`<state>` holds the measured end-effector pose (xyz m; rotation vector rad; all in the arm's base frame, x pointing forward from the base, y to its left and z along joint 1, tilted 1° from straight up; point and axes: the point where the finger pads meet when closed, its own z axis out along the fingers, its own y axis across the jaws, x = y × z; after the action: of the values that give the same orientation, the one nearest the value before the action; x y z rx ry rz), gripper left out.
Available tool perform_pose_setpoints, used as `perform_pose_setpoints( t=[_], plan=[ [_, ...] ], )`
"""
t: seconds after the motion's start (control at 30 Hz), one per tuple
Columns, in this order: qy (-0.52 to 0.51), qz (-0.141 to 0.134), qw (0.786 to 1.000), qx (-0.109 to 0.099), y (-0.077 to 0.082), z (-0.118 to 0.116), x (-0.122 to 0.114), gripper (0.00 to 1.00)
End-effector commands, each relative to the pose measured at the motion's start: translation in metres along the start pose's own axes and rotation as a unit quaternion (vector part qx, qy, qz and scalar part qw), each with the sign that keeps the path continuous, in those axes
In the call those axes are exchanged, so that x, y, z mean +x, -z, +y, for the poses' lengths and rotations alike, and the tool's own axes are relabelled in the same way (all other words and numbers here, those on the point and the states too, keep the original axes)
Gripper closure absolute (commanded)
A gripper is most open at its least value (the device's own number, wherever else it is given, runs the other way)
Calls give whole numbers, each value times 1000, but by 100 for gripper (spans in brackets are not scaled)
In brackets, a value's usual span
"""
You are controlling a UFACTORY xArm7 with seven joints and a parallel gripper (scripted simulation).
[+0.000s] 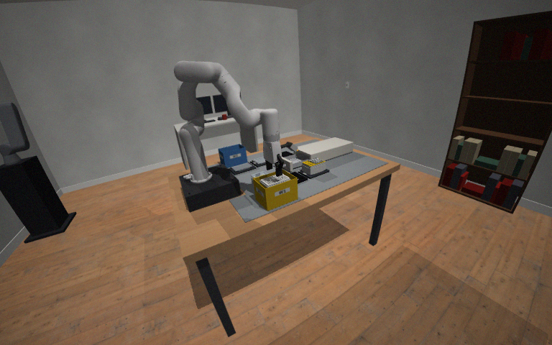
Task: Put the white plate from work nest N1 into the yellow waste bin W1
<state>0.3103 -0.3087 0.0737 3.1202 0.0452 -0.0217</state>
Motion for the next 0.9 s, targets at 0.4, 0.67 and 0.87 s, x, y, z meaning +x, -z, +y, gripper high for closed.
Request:
perform_pose_setpoints(
  t=[0.4,0.67,0.87],
  plan=[
    [0,2,1000,-1,1,1,1,0],
    [0,2,1000,-1,1,1,1,0],
    [0,2,1000,-1,8,-21,10,0]
  ],
)
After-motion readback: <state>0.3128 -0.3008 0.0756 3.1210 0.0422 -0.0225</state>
